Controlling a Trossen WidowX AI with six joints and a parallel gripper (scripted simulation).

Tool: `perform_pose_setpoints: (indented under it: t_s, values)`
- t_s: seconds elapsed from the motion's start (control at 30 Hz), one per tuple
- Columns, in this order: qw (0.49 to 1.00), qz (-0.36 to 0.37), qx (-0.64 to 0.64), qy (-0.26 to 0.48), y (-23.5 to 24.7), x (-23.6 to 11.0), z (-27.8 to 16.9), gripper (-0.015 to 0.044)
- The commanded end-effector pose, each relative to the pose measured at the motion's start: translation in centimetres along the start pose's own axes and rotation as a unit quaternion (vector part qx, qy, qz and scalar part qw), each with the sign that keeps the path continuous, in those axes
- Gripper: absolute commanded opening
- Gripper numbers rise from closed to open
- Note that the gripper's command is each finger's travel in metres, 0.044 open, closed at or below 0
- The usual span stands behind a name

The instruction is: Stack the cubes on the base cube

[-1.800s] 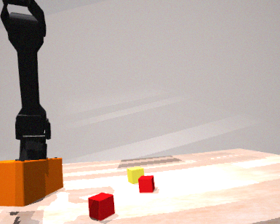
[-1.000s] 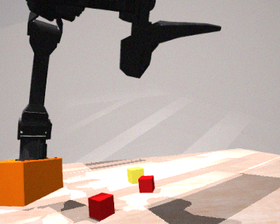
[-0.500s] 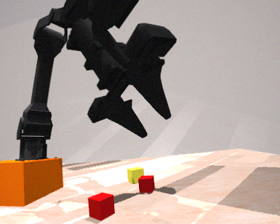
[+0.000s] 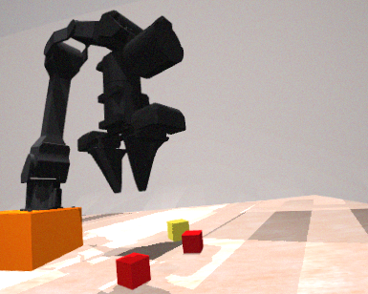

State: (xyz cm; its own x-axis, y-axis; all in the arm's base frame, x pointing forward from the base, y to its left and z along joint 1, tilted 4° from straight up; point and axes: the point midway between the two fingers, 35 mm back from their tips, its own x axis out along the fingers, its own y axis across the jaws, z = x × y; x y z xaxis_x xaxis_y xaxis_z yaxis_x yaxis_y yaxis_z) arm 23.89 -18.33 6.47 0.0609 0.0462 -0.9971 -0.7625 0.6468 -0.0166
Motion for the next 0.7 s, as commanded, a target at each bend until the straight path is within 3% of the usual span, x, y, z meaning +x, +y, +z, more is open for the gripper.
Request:
perform_pose_setpoints:
  t_s: [0.0,0.17,0.67]
  values:
    - [1.000,0.002,-0.005,0.004,0.2,1.3,0.0,0.0265]
    - [1.000,0.003,-0.005,0.004,0.3,5.8,-0.1,0.0265]
    - [1.000,0.003,-0.005,0.004,0.3,7.9,-0.1,0.0265]
